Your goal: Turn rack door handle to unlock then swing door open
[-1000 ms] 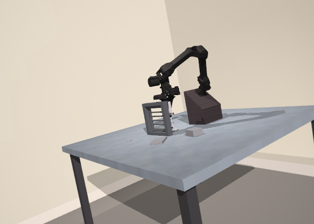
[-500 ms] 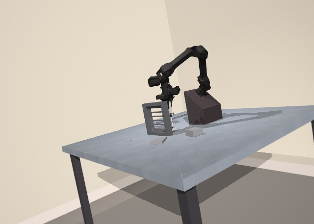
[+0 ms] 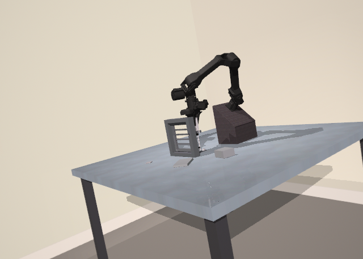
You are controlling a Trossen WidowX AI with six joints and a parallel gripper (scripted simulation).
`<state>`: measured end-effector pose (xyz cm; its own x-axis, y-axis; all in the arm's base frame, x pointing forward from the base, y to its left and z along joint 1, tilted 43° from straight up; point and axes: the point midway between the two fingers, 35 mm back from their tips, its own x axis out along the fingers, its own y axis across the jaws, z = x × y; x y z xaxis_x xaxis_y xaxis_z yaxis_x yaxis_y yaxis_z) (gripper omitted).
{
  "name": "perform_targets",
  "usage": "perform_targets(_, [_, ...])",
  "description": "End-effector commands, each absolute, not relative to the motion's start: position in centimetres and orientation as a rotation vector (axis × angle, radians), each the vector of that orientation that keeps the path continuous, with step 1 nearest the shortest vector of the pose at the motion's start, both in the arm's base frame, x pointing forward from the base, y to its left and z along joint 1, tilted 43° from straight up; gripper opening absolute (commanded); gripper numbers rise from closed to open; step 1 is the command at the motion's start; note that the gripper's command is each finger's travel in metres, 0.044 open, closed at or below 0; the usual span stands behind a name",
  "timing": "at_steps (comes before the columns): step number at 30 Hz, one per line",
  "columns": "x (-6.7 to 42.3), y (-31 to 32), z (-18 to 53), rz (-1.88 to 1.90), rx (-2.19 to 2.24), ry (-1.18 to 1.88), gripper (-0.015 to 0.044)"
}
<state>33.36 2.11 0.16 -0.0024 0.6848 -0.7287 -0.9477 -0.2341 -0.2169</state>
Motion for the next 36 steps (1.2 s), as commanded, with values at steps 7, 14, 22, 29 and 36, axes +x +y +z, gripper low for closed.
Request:
perform_targets(7, [33.54,2.14,0.06,1.599,-0.912,0.382,0.0066])
perform_targets(14, [33.54,2.14,0.06,1.599,-0.912,0.382,0.0249])
perform_targets(22, [33.57,2.1,0.04,1.521,-0.745,0.549,0.0285])
perform_targets(29, [33.57,2.1,0.04,1.378,-0.476,0.789,0.0285])
perform_targets(36, [33.56,2.11,0.05,1.209,-0.204,1.004,0.0285])
